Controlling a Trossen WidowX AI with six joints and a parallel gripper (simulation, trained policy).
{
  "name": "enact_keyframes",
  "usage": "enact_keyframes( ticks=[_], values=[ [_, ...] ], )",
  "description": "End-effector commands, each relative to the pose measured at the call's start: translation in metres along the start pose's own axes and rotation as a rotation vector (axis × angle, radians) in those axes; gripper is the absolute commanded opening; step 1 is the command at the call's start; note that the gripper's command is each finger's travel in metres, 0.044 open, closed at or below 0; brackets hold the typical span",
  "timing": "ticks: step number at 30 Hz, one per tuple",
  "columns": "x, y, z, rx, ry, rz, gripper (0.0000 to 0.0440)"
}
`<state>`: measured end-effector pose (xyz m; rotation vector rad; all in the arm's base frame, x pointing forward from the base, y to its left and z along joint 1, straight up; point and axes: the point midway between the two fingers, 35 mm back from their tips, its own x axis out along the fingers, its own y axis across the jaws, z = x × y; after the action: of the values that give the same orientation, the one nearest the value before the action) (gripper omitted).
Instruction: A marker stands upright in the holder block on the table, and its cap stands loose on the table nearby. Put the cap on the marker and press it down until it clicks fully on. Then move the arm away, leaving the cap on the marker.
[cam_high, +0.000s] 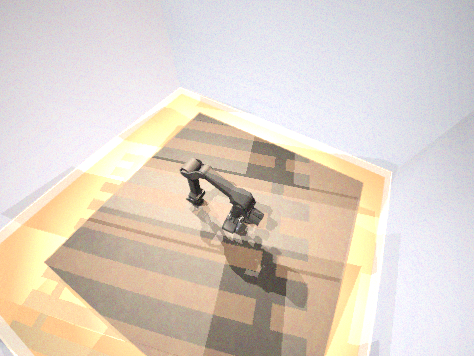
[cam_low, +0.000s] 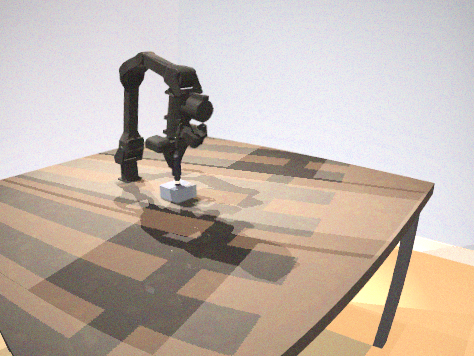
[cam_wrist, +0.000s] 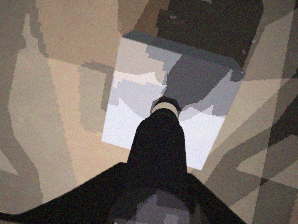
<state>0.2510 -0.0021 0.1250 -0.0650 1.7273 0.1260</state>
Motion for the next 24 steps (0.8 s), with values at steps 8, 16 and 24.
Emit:
enact_keyframes(
  ticks=[8, 16, 24],
  values=[
    [0.028, 0.0, -0.005, -0.056, 0.038, 0.009, 0.0005],
    [0.03, 0.0, -0.005, -0.066, 0.037, 0.007, 0.0012],
    [0.031, 0.0, -0.004, -0.071, 0.036, 0.006, 0.0019]
  ],
)
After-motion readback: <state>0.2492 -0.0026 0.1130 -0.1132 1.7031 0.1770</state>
